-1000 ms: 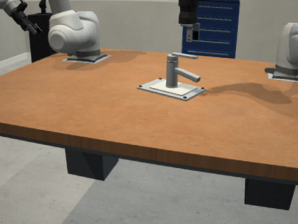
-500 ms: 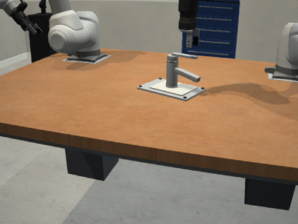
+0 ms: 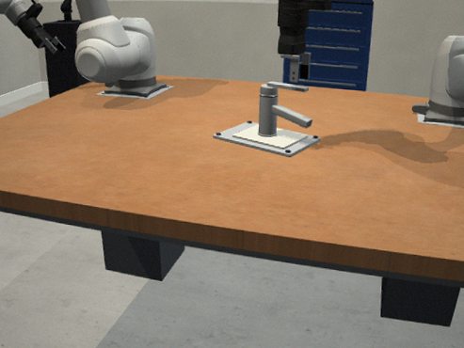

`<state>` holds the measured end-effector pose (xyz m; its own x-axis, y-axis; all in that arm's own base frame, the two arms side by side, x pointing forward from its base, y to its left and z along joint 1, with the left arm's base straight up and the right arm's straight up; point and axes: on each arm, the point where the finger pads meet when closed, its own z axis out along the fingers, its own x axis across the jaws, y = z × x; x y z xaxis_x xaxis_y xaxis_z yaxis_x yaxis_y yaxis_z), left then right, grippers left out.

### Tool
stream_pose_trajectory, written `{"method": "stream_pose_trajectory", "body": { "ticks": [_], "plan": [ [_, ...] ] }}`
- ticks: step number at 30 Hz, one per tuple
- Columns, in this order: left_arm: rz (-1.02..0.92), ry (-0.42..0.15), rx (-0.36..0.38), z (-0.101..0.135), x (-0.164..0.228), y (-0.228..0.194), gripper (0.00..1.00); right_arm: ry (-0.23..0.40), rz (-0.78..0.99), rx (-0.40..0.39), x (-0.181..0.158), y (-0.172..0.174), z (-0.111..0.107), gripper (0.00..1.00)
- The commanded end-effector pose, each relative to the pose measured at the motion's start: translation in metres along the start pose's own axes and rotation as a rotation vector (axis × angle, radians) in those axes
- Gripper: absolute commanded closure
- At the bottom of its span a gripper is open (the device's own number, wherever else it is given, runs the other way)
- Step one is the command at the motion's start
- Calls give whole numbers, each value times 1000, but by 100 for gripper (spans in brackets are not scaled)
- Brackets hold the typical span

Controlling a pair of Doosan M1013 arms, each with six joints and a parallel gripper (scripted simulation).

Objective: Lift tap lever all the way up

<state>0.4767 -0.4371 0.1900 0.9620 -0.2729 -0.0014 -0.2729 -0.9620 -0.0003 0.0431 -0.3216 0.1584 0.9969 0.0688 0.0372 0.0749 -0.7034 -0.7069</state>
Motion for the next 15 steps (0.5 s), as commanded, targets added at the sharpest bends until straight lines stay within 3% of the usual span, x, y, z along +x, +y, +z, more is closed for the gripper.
{"method": "stream_pose_trajectory", "body": {
  "ticks": [1,15],
  "plan": [
    [0,1,0,2,0,0,0,0,0,-1,0,0,-1,0],
    [0,1,0,7,0,0,0,0,0,-1,0,0,-1,0]
  ]
}}
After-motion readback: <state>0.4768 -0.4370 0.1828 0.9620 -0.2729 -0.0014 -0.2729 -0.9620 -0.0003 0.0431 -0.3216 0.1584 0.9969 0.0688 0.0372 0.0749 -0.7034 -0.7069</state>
